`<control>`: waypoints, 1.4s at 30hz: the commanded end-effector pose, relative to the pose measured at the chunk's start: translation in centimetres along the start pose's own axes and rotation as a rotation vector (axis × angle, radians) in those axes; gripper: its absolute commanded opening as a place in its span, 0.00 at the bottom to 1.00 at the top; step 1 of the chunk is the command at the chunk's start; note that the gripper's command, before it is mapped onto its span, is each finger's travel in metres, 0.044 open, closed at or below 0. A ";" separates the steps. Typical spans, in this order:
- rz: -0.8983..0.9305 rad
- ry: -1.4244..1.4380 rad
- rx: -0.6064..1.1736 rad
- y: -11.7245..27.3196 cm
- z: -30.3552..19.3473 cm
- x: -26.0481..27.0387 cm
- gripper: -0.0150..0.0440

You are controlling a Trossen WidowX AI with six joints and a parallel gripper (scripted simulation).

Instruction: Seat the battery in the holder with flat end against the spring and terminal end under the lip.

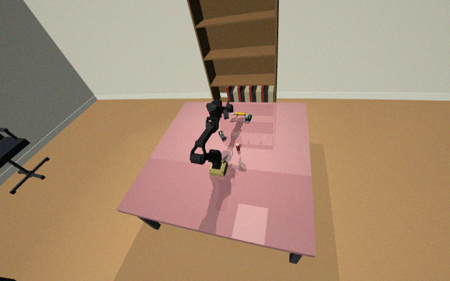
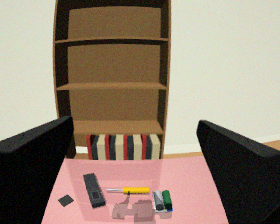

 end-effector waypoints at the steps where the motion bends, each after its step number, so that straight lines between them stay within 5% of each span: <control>1: -0.003 0.013 0.019 -0.1 -0.2 -0.1 0.89; 8: 0.061 0.451 0.744 -0.4 -8.5 -3.5 0.58; 15: 0.482 0.648 1.351 4.0 -13.1 -5.8 0.26; 18: 0.720 0.645 1.515 6.0 -13.6 -6.3 0.25; 29: 0.768 0.639 1.540 6.4 -13.7 -6.3 0.25; 42: 0.768 0.639 1.540 7.3 -21.6 -6.1 0.25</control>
Point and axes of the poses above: the point midway between the two fingers, 35 mm back from their tips, its own y axis back along the fingers, its own x axis across the jaws, z = x × y, the point moved 8 cm from there along y, back along the fingers, and after that the axes turned 4 degrees about y, right-handed, at the moved point
